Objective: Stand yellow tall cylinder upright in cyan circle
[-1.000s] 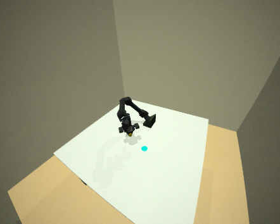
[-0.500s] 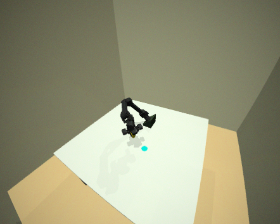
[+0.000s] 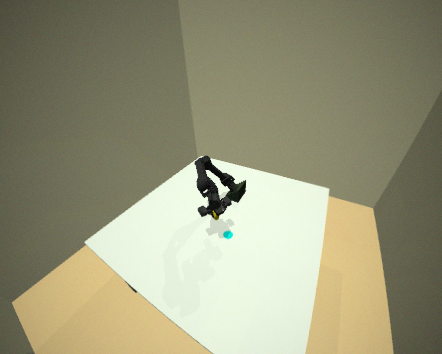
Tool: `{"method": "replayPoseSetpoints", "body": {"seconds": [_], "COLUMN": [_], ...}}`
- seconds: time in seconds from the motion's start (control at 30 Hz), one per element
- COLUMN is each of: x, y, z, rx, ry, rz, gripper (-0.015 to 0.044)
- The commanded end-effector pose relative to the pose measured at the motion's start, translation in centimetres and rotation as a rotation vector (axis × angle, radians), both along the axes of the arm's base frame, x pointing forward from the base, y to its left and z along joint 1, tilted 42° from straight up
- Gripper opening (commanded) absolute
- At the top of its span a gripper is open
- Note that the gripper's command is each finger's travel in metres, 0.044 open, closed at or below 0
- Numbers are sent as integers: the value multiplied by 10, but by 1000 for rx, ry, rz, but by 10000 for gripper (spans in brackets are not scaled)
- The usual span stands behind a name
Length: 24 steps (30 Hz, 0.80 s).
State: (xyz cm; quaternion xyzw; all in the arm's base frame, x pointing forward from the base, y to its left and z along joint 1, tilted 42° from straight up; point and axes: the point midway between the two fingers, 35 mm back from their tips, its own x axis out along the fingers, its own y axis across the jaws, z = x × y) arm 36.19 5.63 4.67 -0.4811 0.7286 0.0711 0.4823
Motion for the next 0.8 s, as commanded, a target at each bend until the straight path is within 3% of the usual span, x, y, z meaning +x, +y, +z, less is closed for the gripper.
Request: {"method": "replayPoseSetpoints", "body": {"seconds": [0.0, 0.77], "x": [2, -4], "y": [11, 55], "z": [-4, -43], "rx": [7, -11], "ry": [11, 107], "rz": [22, 125], "gripper": [105, 105]}}
